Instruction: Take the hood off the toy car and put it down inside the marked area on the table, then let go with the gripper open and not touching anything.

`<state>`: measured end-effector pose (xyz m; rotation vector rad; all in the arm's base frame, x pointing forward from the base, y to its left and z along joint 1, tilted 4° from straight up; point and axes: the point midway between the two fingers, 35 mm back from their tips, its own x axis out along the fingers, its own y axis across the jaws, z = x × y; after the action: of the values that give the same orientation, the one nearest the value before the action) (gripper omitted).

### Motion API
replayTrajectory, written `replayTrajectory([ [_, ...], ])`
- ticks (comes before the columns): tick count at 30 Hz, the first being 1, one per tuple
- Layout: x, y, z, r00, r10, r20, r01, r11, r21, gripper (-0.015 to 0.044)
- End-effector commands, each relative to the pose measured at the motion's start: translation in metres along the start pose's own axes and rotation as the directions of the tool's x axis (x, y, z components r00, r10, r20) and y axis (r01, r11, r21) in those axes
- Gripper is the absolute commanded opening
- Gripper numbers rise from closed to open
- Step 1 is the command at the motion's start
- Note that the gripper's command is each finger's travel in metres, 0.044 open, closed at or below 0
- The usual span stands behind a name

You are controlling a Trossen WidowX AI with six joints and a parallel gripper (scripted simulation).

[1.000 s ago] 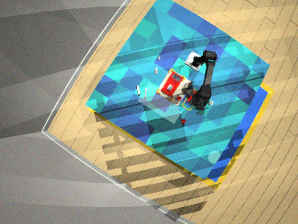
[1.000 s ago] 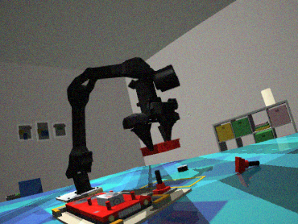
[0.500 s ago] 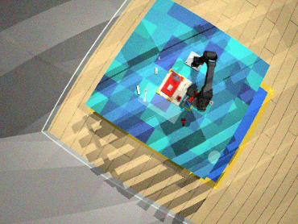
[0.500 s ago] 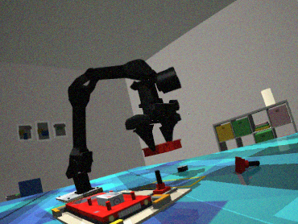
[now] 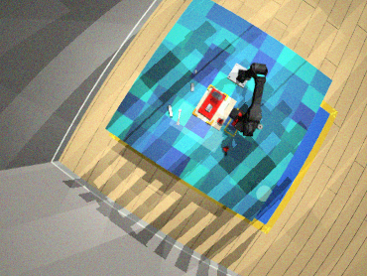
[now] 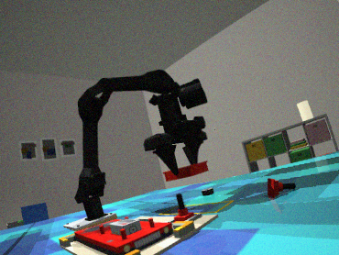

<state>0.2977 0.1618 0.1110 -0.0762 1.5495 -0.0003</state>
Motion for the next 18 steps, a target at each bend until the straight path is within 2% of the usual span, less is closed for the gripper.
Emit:
replayTrajectory([
  [1, 0.0044, 0.0002, -0.0013, 1.0, 0.002, -0.008, -0.002, 1.0, 0.006, 0.0],
  [18, 0.014, 0.0005, -0.0009, 1.0, 0.002, -0.008, -0.002, 1.0, 0.006, 0.0],
])
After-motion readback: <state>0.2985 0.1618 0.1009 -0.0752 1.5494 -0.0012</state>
